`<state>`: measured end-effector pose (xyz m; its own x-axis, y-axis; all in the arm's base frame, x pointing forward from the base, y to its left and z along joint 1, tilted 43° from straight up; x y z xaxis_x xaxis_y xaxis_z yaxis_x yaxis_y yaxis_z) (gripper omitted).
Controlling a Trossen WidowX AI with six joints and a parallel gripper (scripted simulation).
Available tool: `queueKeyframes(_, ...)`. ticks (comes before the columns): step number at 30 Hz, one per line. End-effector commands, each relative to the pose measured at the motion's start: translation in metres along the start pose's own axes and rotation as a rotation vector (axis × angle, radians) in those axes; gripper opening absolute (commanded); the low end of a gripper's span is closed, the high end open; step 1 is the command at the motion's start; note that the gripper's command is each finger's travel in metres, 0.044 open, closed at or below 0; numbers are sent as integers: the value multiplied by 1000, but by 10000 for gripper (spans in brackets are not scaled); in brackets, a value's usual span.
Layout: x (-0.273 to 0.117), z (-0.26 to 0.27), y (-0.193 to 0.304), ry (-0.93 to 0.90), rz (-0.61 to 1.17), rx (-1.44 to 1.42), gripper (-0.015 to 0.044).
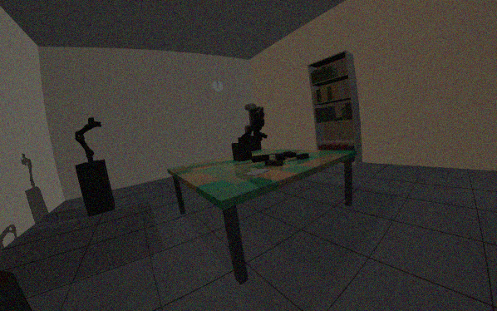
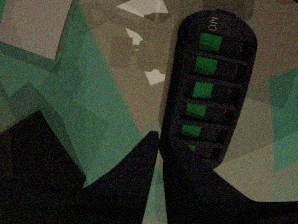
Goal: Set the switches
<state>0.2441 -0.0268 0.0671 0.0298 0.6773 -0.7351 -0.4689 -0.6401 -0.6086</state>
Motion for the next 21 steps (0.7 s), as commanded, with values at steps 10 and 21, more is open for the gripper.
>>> queueKeyframes(10,0,0,0,0,0,0,79)
queueKeyframes(21,0,0,0,0,0,0,368)
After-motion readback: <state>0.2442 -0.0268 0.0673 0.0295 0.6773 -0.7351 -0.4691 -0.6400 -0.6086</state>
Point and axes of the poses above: the point midway between the two fingers, 35 mm back from their tips, its own x axis out along the fingers, its own z axis across the jaws, y = z × x, the point moved 4 cm from there along -x, back along the fingers, and after that the axes turned 5 degrees about -x, right-handed, at the moved point
